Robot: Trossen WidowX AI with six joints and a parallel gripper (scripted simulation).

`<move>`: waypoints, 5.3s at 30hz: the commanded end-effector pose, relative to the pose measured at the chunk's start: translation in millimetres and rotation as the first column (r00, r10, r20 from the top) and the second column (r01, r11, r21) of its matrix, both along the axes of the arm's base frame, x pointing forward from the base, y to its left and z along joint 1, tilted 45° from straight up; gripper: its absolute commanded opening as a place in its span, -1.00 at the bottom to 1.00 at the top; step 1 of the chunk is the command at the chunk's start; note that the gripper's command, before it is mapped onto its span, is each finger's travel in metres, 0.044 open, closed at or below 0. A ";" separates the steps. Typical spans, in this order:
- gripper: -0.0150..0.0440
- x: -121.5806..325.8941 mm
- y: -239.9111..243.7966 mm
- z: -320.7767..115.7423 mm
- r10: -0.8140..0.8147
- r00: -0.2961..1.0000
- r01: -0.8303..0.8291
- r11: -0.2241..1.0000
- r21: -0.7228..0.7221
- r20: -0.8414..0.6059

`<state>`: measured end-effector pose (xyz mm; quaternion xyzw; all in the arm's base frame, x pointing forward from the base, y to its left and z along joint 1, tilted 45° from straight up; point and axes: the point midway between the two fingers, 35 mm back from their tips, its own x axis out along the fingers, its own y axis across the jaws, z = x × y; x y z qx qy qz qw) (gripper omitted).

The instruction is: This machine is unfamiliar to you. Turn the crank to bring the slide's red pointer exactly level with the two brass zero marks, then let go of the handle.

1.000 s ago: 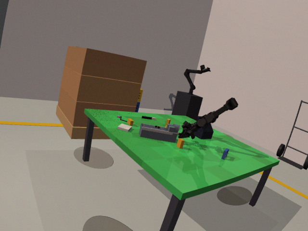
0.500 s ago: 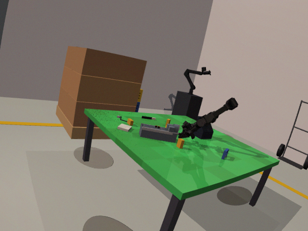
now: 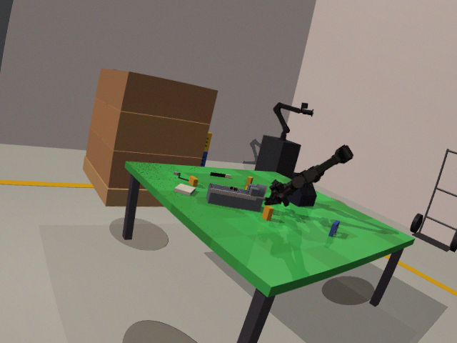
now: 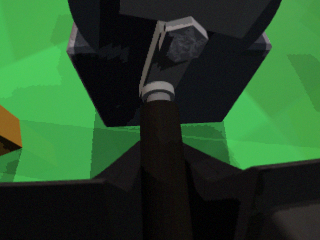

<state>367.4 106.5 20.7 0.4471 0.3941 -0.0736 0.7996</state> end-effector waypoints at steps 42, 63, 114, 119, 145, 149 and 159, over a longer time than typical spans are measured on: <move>-0.49 -5.2 -5.0 -8.7 -0.007 1.000 0.006 1.000 -0.011 -0.022; -0.49 -5.8 -5.7 -9.3 -0.007 1.000 0.006 1.000 -0.012 -0.022; -0.49 -7.8 -8.5 -11.1 -0.007 1.000 0.006 1.000 -0.012 -0.022; -0.49 -8.1 -8.9 -11.3 -0.007 1.000 0.006 1.000 -0.012 -0.022; -0.49 -12.0 -16.3 -12.3 -0.007 1.000 0.006 1.000 -0.012 -0.023; -0.49 -13.5 -19.5 -12.4 -0.007 1.000 0.006 1.000 -0.012 -0.023; -0.49 -13.6 -21.9 -10.8 0.005 1.000 -0.005 1.000 -0.005 -0.018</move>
